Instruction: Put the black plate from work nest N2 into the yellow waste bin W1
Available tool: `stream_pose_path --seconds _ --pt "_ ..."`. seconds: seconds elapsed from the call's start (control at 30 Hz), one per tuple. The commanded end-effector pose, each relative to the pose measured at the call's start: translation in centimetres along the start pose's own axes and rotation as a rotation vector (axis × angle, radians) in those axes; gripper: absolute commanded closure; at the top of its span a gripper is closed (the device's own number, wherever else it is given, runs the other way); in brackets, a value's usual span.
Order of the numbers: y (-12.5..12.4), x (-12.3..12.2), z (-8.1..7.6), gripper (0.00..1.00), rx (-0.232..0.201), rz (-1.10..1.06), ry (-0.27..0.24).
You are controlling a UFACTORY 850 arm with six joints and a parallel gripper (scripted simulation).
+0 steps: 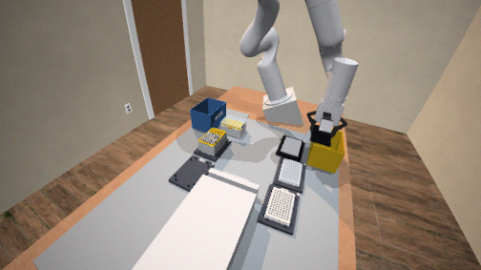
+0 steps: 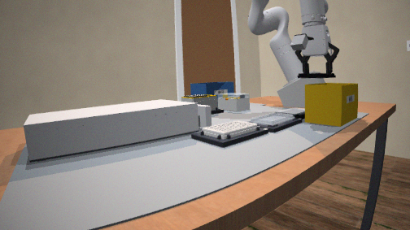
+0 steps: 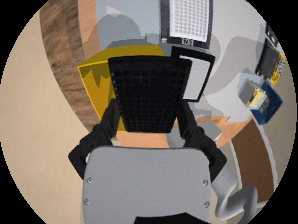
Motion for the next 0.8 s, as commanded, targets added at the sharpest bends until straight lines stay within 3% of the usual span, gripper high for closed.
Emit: stream_pose_path --seconds 0.0,0.77 --pt "-0.7 -0.5 -0.1 1.00 0.001 0.000 0.001" --pt "-4.5 -3.2 -0.1 1.00 0.001 0.000 0.001"
Point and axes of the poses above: the point where the finger pads meet when closed, its own z axis out along the fingers, its own y axis across the jaws, x = y × z, the point moved 8 cm from there along -z, back along the fingers, and after that the axes turned 1 degree about z, right-handed, at the moved point
